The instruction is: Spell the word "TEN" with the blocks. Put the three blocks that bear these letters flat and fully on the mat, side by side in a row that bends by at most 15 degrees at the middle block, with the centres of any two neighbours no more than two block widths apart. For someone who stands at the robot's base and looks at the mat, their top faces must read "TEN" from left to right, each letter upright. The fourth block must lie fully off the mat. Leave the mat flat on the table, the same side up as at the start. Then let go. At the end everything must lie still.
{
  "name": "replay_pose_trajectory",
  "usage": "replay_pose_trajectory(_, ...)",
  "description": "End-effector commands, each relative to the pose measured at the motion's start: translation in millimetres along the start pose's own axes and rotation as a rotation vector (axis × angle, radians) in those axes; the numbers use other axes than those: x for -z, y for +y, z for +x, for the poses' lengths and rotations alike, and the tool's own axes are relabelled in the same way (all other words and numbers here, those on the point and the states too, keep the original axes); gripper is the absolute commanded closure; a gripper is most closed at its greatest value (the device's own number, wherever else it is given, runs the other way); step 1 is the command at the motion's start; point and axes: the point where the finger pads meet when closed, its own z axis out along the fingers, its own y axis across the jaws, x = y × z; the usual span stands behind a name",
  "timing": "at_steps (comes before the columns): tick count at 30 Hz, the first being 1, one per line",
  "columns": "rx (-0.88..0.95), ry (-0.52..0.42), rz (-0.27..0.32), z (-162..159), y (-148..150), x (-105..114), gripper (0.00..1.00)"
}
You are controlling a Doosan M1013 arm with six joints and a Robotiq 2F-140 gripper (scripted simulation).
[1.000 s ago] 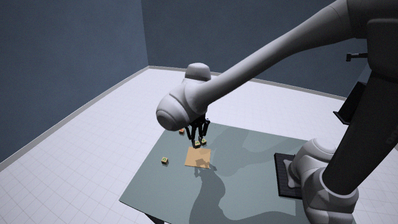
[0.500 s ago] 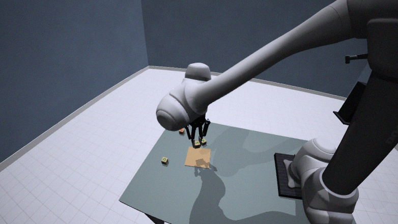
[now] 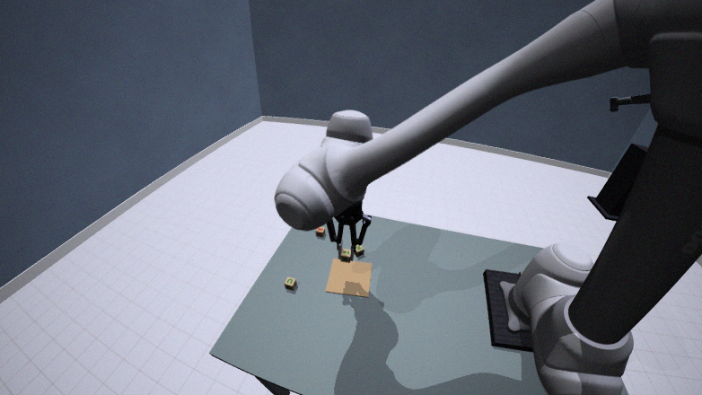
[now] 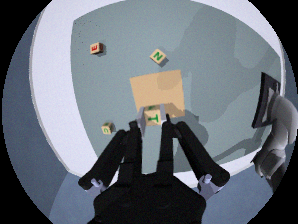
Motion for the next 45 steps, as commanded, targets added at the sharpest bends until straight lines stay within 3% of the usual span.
replay_pose_trajectory(1,-0.139,0.006,-0.002,-4,0,3,0.84)
replay_pose_trajectory(3,-0.139,0.006,-0.002,-4,0,3,0.84)
replay_pose_trajectory(45,-1.540,0.006,0.003,-25,2,3,0.84)
